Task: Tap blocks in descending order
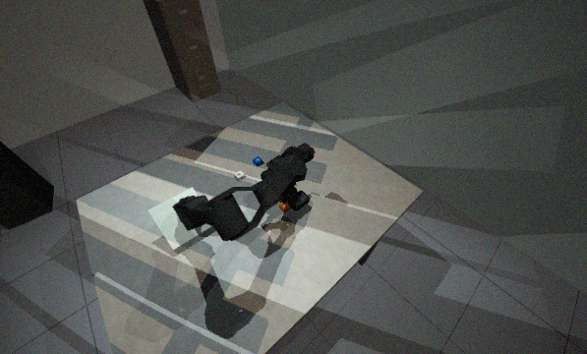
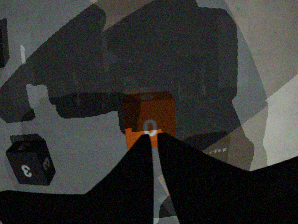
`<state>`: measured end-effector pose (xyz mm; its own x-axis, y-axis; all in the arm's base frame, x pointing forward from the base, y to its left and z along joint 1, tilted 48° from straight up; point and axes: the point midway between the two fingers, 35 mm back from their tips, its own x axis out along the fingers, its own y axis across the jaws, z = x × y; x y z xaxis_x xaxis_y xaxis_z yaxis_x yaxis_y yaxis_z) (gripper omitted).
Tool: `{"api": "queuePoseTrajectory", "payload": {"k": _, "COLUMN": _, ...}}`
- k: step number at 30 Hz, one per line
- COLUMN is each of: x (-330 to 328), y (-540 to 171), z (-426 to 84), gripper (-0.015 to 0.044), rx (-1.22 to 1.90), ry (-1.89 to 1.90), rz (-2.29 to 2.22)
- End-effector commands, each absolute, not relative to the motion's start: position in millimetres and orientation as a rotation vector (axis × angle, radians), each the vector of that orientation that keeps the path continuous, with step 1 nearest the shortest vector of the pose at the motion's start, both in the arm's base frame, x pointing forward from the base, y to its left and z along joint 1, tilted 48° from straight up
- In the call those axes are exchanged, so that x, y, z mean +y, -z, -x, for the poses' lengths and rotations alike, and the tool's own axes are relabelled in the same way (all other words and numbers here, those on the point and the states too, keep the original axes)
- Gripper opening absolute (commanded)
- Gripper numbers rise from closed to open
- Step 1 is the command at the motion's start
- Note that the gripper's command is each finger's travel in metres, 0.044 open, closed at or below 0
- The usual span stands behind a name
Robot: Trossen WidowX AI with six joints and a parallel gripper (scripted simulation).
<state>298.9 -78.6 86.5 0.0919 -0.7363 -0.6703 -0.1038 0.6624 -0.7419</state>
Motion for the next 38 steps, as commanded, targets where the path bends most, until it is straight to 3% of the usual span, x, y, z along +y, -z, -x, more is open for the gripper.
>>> {"api": "queuePoseTrajectory", "payload": {"k": 1, "x": -75.6, "y": -91.1, "z": -298.3, "gripper": 0.0046, "rx": 1.424, "ry": 0.550, "rz": 0.751}}
{"api": "queuePoseTrajectory", "payload": {"k": 15, "x": 75.5, "y": -6.9, "z": -313.9, "gripper": 0.0400, "rx": 1.450, "ry": 0.387, "rz": 0.737}}
{"api": "queuePoseTrajectory", "payload": {"k": 28, "x": 195.0, "y": 88.3, "z": -241.7, "gripper": 0.0400, "rx": 1.448, "ry": 0.493, "rz": 0.725}}
{"api": "queuePoseTrajectory", "payload": {"k": 38, "x": 212.3, "y": 110.2, "z": -216.0, "gripper": 0.0400, "rx": 1.429, "ry": 0.538, "rz": 0.733}}
